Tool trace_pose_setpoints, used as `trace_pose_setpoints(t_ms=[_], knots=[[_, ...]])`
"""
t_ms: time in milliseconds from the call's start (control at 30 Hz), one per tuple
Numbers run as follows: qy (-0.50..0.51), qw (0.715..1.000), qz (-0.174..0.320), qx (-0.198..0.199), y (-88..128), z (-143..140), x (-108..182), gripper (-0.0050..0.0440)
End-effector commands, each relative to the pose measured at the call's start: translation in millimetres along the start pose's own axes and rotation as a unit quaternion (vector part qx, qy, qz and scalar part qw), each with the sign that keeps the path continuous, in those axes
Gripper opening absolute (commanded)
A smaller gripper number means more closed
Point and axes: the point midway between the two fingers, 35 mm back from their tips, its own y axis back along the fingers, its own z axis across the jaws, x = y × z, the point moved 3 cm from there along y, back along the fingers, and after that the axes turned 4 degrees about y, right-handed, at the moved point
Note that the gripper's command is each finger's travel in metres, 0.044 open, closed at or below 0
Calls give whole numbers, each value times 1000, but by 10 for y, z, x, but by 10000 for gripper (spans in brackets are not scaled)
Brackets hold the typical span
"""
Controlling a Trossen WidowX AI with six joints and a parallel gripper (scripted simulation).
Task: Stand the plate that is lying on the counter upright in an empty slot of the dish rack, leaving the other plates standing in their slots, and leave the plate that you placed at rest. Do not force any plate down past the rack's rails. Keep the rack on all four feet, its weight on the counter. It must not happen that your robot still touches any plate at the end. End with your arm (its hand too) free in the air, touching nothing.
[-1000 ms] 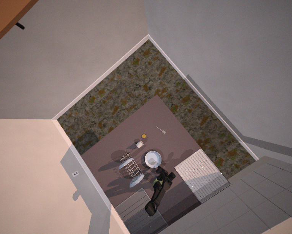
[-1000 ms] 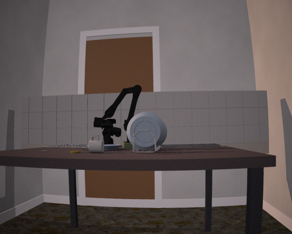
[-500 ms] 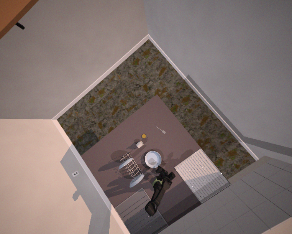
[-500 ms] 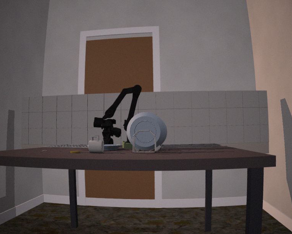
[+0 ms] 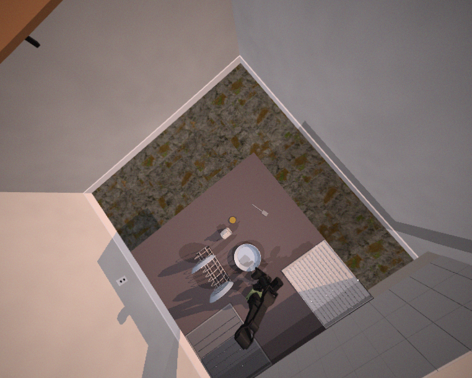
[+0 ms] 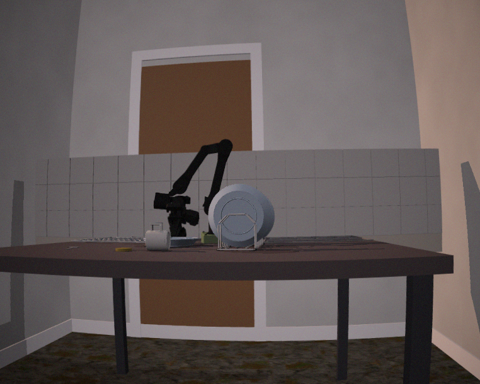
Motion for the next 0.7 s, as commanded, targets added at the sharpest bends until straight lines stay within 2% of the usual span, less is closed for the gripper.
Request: trace_pose_setpoints(t_ms=[0, 667], knots=[[-2, 1000, 0, -2, -9, 5, -3, 91], [-2, 1000, 0, -2, -43, 1, -1, 91]])
